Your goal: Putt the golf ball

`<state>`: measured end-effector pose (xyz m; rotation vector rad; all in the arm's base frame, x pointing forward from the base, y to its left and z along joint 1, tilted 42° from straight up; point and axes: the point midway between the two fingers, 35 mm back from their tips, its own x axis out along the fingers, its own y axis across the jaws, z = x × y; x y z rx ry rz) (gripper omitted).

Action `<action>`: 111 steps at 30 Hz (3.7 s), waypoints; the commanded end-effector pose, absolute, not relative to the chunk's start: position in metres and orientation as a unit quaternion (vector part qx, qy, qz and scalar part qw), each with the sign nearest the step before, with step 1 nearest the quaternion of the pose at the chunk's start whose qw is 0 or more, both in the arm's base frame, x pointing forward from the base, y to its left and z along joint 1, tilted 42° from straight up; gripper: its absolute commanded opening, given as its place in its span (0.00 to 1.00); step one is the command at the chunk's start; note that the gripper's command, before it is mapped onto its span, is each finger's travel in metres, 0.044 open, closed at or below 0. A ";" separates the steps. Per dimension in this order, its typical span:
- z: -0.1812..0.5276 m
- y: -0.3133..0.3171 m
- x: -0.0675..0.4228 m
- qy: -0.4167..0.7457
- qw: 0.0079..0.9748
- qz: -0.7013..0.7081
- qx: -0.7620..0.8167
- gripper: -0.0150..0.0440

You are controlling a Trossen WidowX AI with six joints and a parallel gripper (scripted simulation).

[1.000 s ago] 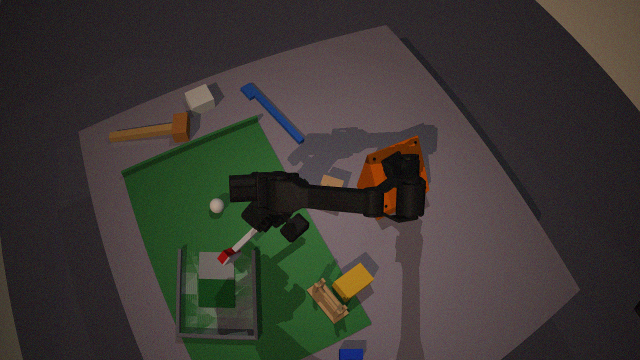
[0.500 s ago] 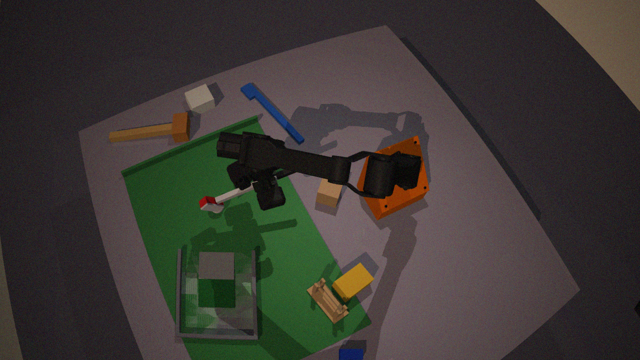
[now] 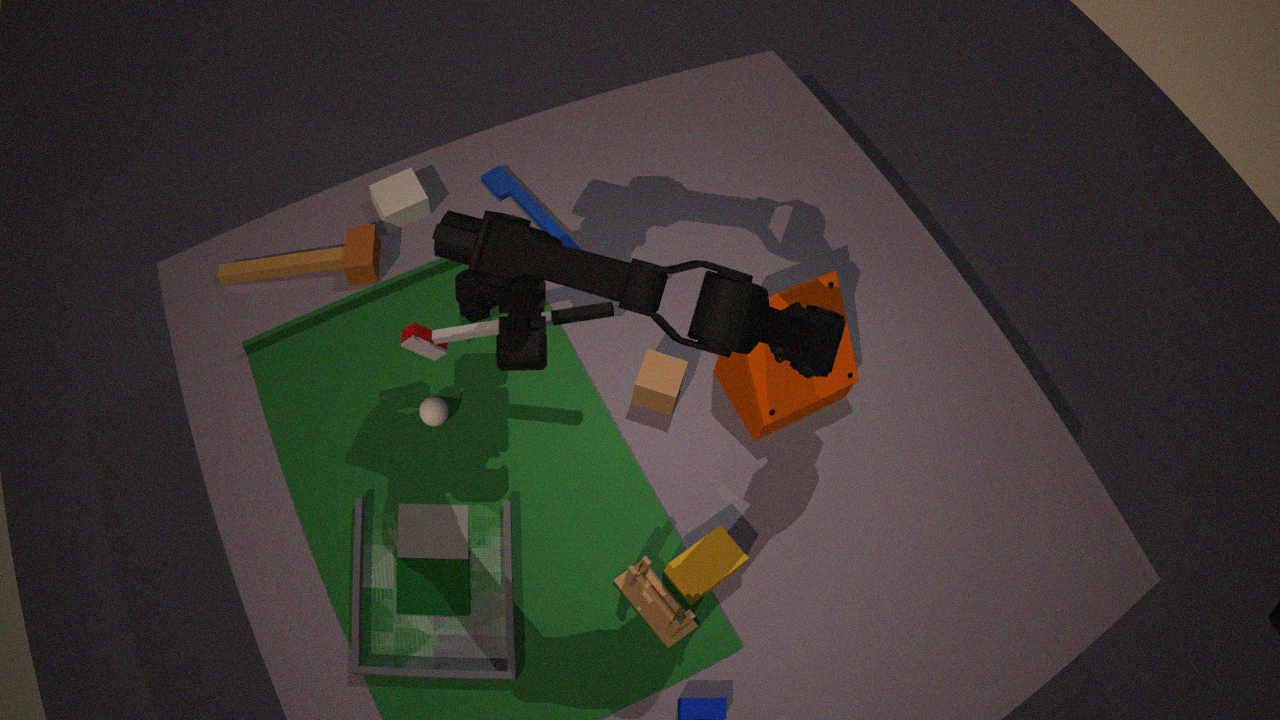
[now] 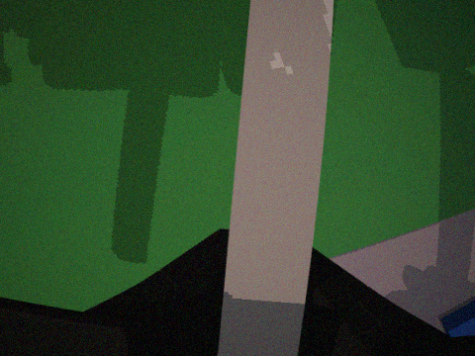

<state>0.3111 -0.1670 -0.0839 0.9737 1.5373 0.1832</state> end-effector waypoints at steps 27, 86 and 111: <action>-0.129 -0.127 0.319 0.663 0.612 0.078 0.423 0.25; -0.027 -0.091 0.365 0.664 0.608 0.078 0.428 0.25; -0.027 -0.091 0.365 0.664 0.608 0.078 0.428 0.25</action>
